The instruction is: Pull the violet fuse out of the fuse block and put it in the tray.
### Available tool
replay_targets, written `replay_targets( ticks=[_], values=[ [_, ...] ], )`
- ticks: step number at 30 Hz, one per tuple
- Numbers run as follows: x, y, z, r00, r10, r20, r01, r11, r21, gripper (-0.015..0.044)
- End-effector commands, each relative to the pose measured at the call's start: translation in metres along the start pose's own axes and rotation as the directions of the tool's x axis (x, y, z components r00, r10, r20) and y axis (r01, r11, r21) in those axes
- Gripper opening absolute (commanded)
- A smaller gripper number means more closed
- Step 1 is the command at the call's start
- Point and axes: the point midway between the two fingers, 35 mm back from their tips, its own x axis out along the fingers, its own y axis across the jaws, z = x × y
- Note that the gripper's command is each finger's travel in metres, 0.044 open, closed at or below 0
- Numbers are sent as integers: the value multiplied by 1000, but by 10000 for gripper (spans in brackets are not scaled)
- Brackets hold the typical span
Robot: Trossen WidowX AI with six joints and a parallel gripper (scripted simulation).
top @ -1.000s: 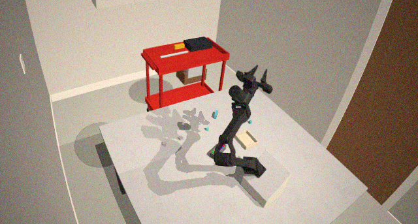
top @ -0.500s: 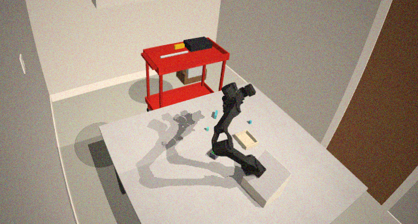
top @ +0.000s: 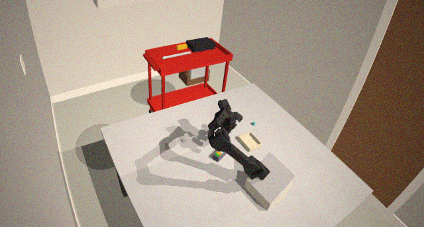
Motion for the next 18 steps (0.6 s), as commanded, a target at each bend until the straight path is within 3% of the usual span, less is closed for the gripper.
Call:
replay_targets(
  ticks=[1,5,18],
  values=[
    [18,47,-14,970,220,-101,-225,974,-37,60],
    [27,70,-25,923,352,-158,-361,932,-33,60],
    [33,72,-26,923,352,-158,-361,932,-33,60]
  ],
)
